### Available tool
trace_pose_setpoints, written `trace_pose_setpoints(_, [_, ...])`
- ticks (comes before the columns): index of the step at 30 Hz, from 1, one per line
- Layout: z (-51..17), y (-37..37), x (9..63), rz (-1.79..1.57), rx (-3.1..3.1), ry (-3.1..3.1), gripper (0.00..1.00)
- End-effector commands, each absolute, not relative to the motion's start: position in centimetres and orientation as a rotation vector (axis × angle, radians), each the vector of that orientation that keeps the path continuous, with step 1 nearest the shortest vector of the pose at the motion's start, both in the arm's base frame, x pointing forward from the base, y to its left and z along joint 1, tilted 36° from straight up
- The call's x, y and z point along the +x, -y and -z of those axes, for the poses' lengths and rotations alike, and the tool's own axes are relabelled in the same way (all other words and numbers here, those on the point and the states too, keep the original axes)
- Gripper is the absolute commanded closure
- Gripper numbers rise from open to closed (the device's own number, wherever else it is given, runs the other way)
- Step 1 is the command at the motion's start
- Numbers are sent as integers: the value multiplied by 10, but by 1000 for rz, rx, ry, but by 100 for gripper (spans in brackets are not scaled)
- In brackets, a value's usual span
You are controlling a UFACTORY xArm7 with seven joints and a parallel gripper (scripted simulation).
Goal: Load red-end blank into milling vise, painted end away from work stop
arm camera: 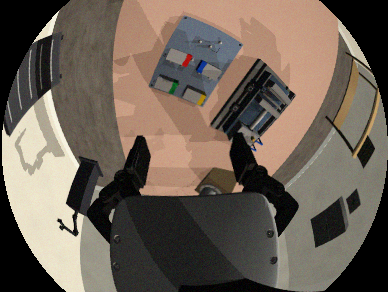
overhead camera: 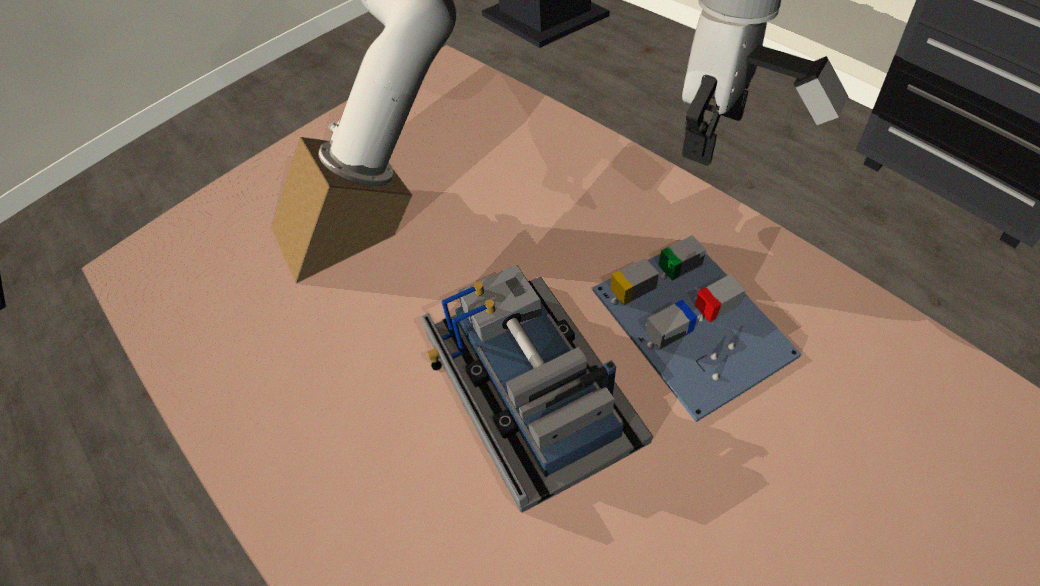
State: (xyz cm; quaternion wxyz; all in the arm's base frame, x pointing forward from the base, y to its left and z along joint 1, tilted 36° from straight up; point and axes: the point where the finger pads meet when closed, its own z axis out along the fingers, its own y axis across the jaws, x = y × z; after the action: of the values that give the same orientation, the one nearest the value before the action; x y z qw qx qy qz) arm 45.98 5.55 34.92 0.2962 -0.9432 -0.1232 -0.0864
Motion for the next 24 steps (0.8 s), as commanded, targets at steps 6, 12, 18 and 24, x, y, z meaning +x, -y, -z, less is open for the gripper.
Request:
trace_pose_setpoints(6, [-351,-55,461,266,-2497,426,0])
trace_pose_setpoints(12, [-351,-55,461,287,-2488,494,0])
trace_pose_setpoints(18, [-351,-55,461,296,-2485,520,0])
trace_pose_setpoints(24, [-351,-55,461,350,-2453,693,0])
